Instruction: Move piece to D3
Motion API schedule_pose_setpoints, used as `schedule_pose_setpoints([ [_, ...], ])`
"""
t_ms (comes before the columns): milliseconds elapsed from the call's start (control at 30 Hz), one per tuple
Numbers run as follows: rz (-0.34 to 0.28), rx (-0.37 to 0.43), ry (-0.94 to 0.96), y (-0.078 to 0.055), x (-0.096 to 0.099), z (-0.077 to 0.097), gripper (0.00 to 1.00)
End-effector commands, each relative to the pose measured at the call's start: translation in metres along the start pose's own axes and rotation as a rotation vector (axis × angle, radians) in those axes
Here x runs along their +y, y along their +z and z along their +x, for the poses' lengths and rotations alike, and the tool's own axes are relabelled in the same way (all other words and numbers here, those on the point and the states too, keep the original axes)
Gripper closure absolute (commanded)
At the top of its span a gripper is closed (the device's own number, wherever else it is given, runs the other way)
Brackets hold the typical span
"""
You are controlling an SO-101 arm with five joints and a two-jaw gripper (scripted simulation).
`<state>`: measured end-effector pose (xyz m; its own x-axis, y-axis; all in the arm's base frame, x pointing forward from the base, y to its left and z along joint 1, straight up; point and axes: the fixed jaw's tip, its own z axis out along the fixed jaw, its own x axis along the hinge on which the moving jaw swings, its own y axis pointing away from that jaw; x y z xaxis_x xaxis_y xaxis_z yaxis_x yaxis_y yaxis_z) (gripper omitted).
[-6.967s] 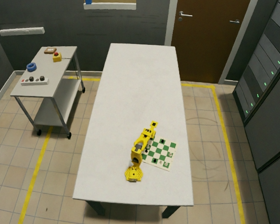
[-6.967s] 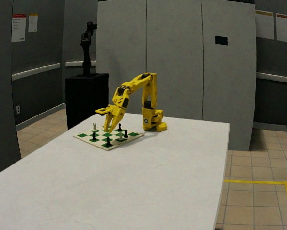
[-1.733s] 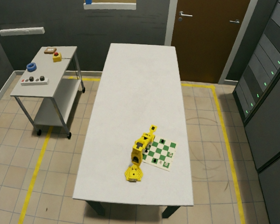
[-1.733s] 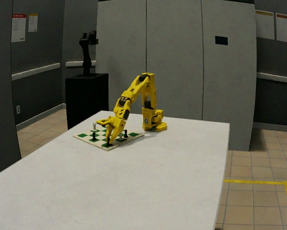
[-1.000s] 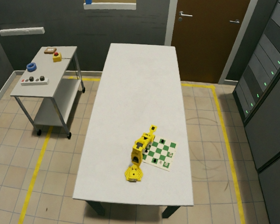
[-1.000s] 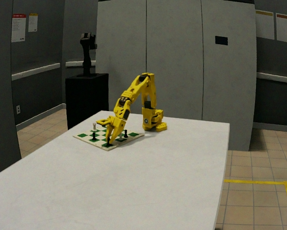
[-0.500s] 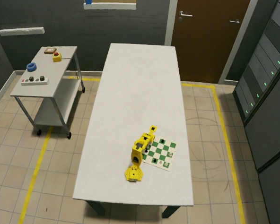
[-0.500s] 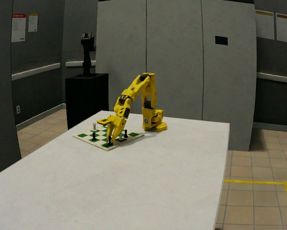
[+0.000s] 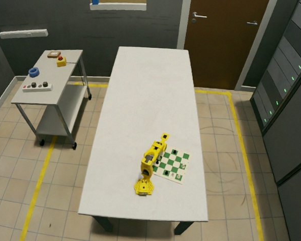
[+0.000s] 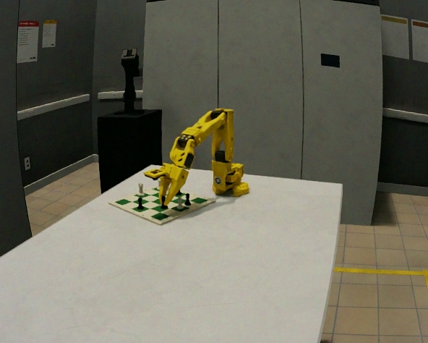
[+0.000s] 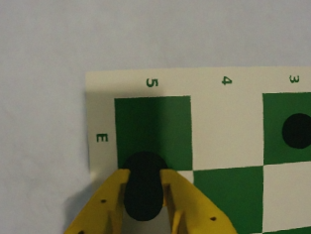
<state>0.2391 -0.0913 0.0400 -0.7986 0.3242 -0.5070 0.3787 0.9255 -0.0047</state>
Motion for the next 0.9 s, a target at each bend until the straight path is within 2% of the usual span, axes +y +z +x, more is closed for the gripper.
schedule_pose_setpoints([
  [0, 0.005, -0.019, 0.005, -0.007, -0.003, -0.006, 1.0],
  [533, 0.006, -0.019, 0.008, -0.011, -0.004, -0.008, 1.0],
  [633, 0.027, -0.019, 0.042, -0.013, -0.014, -0.005, 1.0],
  [733, 0.072, -0.017, 0.117, -0.016, -0.035, 0.002, 1.0],
  [800, 0.072, -0.017, 0.117, -0.016, -0.035, 0.002, 1.0],
  [867, 0.109, -0.017, 0.178, -0.019, -0.052, 0.007, 1.0],
])
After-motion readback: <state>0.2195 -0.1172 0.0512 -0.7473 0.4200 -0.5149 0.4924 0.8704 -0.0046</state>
